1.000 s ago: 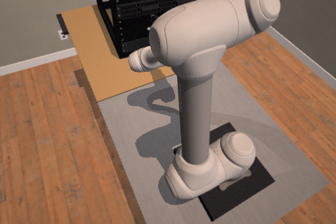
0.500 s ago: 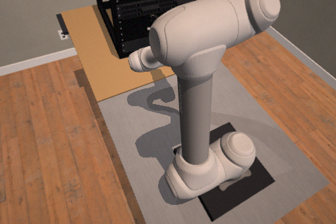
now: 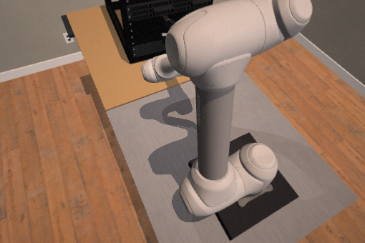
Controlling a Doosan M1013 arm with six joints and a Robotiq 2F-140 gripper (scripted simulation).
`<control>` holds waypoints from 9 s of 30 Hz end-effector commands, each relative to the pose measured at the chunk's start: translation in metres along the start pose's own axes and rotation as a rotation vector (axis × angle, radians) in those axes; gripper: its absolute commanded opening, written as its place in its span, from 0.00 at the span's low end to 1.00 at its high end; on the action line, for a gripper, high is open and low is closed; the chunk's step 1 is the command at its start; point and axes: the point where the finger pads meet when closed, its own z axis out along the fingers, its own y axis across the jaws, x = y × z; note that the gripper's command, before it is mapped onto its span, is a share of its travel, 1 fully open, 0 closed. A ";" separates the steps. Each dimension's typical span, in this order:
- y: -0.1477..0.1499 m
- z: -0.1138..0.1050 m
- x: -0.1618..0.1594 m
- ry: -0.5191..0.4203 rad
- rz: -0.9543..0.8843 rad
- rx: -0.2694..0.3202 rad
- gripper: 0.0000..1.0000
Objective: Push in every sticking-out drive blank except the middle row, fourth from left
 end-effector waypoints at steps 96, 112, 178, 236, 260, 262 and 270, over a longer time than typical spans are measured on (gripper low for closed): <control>0.029 -0.006 0.000 0.000 0.000 -0.001 0.10; 0.029 0.001 0.000 0.000 0.000 -0.001 0.10; 0.030 0.021 0.000 0.000 0.000 -0.001 0.10; 0.030 0.028 0.000 0.000 0.000 -0.001 0.10; 0.030 0.027 0.000 0.000 0.000 -0.001 0.10; 0.030 0.023 0.000 0.000 0.000 -0.001 0.10; 0.030 -0.017 0.000 0.000 0.000 -0.001 0.10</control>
